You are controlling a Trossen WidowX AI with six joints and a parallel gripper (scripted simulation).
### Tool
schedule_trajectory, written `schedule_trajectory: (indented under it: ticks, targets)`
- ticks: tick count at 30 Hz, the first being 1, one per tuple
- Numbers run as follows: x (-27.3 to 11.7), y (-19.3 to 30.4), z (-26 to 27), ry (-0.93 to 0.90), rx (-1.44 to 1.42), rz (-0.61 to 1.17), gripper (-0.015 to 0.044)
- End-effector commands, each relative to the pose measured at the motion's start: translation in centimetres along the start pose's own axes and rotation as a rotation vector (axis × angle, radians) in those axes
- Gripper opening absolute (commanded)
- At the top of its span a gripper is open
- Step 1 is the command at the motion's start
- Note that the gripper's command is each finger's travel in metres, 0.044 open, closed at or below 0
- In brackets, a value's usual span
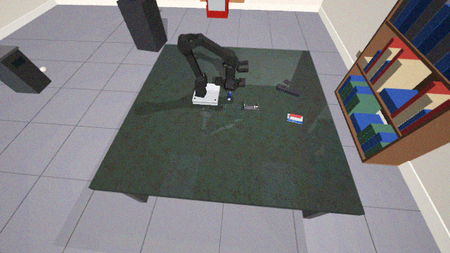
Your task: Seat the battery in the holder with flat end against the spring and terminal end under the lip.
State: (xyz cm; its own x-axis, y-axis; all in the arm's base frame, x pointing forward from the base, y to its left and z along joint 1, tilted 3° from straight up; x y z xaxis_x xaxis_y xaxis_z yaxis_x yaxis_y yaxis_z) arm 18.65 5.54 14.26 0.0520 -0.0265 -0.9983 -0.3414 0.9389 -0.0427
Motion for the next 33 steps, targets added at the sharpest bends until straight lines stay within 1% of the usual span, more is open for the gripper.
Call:
schedule_trajectory:
  ticks: [1,26,31,33]
  targets:
    - [0.9,0.0,0.0,0.011,0.006,-0.001,0.022]
    - [4.7,0.0,-0.2,0.012,0.006,-0.002,0.022]
    - [4.7,0.0,-0.2,0.012,0.006,-0.002,0.0089]
    - [4.7,0.0,-0.2,0.012,0.006,-0.002,0.0076]
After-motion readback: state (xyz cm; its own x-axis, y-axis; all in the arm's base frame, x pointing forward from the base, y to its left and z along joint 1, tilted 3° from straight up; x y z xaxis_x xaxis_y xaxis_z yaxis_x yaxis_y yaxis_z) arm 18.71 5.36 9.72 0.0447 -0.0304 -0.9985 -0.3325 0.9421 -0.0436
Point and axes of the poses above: the point midway between the two fingers, 35 mm back from their tips, its own x axis out along the fingers, its own z axis across the jaws, y = z × x, the point moved 9 cm from there along -x, back along the fingers, and after that the axes turned 13 degrees about -x, right-handed, at the moved point
